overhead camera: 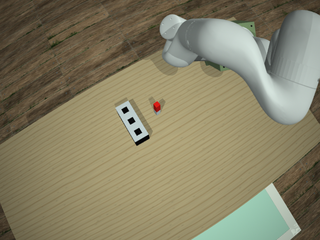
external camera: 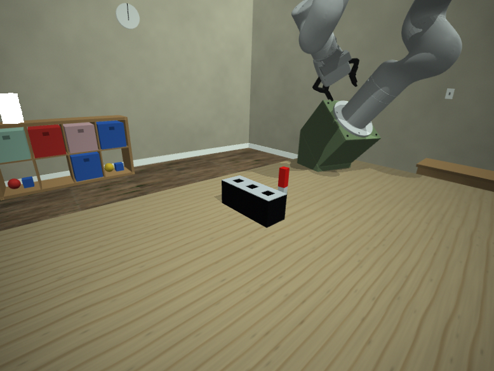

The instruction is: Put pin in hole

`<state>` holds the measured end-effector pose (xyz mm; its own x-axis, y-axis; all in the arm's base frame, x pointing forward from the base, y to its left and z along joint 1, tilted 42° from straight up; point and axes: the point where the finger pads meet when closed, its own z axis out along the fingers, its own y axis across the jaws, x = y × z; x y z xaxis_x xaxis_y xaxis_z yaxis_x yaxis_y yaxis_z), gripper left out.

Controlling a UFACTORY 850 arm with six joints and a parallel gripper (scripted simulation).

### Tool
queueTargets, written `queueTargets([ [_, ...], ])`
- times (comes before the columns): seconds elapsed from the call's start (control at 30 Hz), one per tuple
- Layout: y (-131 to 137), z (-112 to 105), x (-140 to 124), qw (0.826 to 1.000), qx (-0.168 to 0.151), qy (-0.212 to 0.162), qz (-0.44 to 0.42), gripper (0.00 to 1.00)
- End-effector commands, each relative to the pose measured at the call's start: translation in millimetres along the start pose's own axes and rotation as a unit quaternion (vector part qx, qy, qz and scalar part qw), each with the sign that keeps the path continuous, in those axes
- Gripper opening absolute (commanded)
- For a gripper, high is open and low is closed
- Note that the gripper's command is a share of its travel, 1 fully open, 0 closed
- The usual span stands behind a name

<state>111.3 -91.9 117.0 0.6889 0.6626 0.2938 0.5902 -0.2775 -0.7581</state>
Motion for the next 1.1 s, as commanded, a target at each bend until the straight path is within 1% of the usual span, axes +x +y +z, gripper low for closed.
queueTargets([
  [0.0, 0.2, -0.5, -0.1, 1.000, -0.001, 0.000, 0.000, 1.00],
  [0.53, 0.2, -0.5, -0.1, 1.000, -0.001, 0.000, 0.000, 1.00],
  [0.57, 43.2, -40.6, 11.7, 0.994, -0.047, -0.060, 0.077, 1.00],
  [1.07, 43.2, -40.6, 11.7, 0.994, -0.047, -0.060, 0.077, 1.00],
])
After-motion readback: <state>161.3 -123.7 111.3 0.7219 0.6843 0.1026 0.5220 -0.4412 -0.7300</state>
